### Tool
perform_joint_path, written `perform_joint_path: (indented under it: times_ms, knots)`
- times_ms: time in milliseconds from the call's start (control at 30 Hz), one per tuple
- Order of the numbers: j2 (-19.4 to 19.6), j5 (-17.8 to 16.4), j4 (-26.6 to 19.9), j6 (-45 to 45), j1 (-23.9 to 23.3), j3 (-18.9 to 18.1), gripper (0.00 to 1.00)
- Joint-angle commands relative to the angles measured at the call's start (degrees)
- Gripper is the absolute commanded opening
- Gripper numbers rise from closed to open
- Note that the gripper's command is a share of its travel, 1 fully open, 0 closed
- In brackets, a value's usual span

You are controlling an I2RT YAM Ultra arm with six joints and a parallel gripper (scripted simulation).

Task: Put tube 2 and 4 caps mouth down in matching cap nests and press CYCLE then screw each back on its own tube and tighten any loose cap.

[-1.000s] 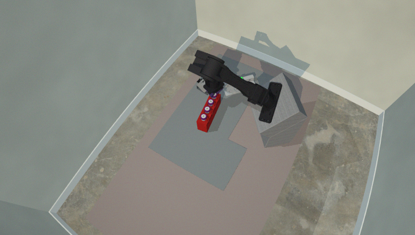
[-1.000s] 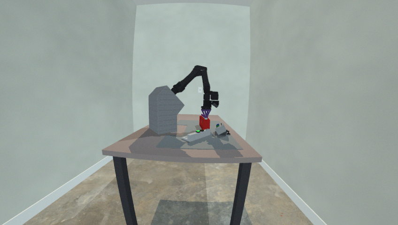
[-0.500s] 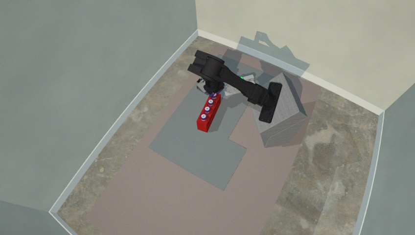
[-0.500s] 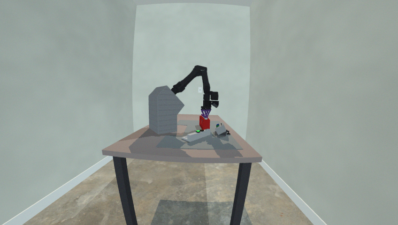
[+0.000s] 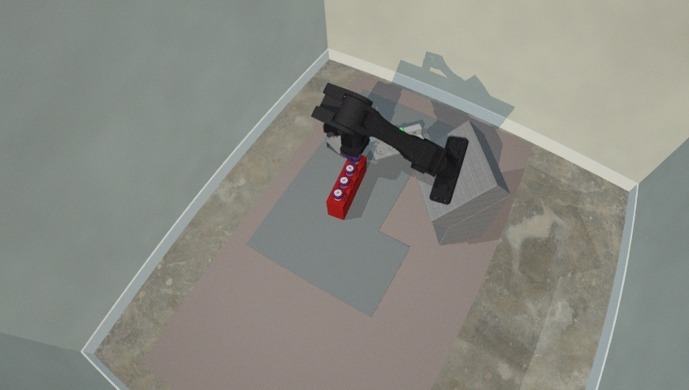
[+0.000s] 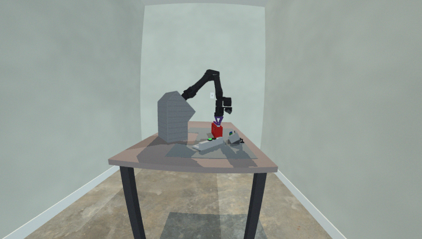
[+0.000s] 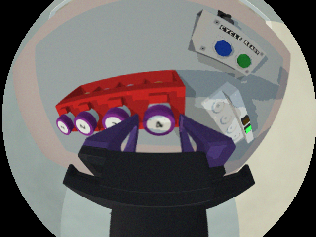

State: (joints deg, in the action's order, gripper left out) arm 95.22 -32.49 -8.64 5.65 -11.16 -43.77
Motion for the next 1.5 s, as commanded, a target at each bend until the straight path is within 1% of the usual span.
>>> perform_joint_path:
  times_ms: [0,100,300,333,800,1267,1333,1467]
  knots:
    - [-0.4,0.0,0.0,11.5,-0.3,-0.1,0.49]
    - [-0.4,0.0,-0.1,17.6,-0.3,-0.2,0.49]
    - [-0.3,0.0,-0.2,17.6,-0.4,-0.3,0.49]
    - [-0.3,0.0,-0.2,17.6,-0.4,-0.3,0.00]
    - [-0.3,0.0,-0.2,17.6,-0.4,-0.3,0.00]
    - [-0.2,0.0,0.0,-9.2,-0.3,-0.3,0.00]
    - [-0.2,0.0,0.0,-9.2,-0.3,-0.3,0.00]
    - [-0.2,0.0,0.0,-16.8,-0.3,-0.3,0.00]
